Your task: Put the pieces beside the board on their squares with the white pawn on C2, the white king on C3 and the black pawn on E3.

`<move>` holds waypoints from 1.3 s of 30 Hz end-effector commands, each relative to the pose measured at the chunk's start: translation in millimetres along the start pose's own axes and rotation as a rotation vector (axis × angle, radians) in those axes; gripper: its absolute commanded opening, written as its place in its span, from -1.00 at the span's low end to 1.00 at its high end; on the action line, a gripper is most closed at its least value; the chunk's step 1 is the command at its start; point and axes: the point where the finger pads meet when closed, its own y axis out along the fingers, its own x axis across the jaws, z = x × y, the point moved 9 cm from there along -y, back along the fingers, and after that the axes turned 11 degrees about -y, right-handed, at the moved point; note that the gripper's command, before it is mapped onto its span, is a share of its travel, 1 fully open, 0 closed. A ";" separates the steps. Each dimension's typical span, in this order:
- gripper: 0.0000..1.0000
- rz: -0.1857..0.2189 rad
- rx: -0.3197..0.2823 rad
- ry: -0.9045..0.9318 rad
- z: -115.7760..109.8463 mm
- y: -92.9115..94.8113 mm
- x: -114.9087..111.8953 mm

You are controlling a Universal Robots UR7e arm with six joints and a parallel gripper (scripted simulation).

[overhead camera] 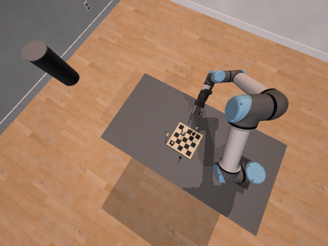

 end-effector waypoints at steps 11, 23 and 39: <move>1.00 0.000 -0.001 -0.001 0.5 -0.5 0.3; 1.00 0.000 -0.001 -0.001 31.5 -16.2 12.8; 1.00 0.000 -0.001 -0.001 76.0 -38.9 30.7</move>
